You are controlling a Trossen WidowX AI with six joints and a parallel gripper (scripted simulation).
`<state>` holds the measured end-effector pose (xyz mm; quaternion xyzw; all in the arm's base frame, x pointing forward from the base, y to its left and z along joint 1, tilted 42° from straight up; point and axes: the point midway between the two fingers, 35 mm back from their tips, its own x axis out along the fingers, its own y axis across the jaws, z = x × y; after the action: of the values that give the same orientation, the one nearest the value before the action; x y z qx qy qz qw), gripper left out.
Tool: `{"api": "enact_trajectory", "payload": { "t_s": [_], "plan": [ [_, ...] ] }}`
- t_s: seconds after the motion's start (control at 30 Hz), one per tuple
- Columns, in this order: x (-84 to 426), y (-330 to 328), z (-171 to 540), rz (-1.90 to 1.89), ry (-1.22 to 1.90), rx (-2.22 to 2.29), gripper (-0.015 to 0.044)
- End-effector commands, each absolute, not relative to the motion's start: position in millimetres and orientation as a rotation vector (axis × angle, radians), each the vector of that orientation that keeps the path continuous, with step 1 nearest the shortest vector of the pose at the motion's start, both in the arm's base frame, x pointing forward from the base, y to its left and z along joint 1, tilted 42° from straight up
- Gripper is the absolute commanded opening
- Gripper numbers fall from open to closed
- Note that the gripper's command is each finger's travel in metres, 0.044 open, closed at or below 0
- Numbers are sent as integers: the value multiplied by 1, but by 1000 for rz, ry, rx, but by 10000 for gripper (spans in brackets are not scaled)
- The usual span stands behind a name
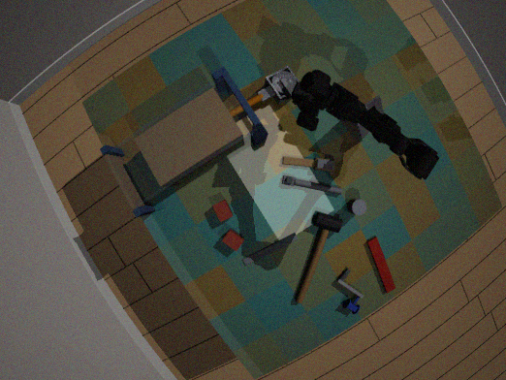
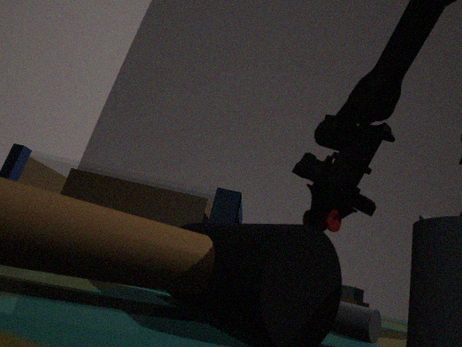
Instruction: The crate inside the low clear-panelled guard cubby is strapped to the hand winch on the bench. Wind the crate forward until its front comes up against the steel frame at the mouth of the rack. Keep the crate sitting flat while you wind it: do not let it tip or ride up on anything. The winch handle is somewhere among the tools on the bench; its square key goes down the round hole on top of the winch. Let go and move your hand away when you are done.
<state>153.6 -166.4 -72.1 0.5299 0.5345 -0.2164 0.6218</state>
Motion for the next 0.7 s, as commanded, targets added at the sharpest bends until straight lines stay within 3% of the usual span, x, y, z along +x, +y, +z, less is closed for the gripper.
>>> {"api": "enact_trajectory", "payload": {
  "t_s": [0.0,0.67],
  "plan": [
    [134,-165,-76,-539,1260,1223,0],
    [103,-170,-84,-542,1262,1222,0]
  ]
}}
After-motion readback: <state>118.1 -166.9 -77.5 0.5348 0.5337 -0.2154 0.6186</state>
